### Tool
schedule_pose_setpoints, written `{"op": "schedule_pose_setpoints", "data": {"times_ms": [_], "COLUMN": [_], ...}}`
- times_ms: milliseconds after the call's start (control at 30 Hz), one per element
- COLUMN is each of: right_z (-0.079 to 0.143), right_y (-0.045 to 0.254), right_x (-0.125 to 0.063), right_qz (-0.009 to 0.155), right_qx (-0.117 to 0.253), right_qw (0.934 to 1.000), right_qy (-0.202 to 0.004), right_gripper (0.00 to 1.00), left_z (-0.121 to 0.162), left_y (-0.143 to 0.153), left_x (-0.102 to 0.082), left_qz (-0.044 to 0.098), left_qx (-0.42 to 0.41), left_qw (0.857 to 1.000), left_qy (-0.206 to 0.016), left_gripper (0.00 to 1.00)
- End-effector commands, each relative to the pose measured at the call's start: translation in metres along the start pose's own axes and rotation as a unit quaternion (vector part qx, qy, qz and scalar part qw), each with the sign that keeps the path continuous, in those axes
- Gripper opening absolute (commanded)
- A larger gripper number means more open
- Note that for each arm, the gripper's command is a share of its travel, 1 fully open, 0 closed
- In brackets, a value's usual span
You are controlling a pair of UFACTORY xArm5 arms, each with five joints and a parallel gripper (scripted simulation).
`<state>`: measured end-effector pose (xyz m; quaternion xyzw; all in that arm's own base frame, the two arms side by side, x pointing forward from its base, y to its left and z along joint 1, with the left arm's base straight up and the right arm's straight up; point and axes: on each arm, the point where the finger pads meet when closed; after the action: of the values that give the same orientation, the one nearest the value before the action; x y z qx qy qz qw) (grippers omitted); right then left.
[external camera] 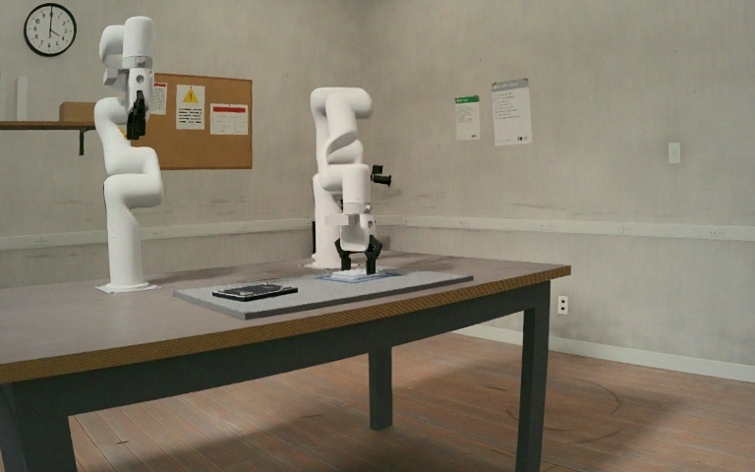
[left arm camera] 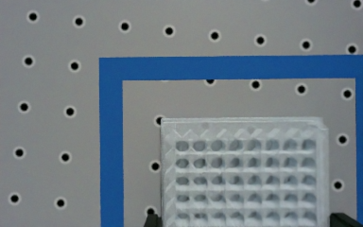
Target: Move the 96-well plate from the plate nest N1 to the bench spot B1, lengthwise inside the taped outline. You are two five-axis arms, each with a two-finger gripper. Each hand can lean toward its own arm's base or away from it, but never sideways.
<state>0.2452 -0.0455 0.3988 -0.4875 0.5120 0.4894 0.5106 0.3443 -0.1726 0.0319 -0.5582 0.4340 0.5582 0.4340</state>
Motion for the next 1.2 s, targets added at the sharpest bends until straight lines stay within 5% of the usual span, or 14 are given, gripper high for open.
{"op": "schedule_pose_setpoints", "data": {"times_ms": [0,633,1167], "right_z": [0.000,0.000,0.000], "right_y": [0.000,0.000,0.000], "right_x": [-0.001,-0.001,-0.001], "right_qz": [-0.002,-0.002,-0.002], "right_qx": [0.000,0.000,0.000], "right_qw": [1.0000,1.0000,1.0000], "right_qy": [0.000,0.000,0.000], "right_gripper": [1.00,1.00,1.00], "left_z": [-0.001,-0.001,-0.001], "left_y": [-0.001,-0.001,-0.001], "left_x": [-0.001,-0.001,-0.038], "left_qz": [-0.001,-0.001,-0.001], "left_qx": [0.000,0.000,0.000], "left_qw": [1.000,1.000,1.000], "left_qy": [0.001,0.001,0.001], "left_gripper": [1.00,1.00,1.00]}}
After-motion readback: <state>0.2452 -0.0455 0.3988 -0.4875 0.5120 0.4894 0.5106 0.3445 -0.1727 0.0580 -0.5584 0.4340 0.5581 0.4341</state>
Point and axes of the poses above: on each arm, the point where the finger pads meet when closed, its own x axis out along the fingers, its own y axis across the jaws, z = x × y, and after that the axes turned 8 degrees about -x, right-handed
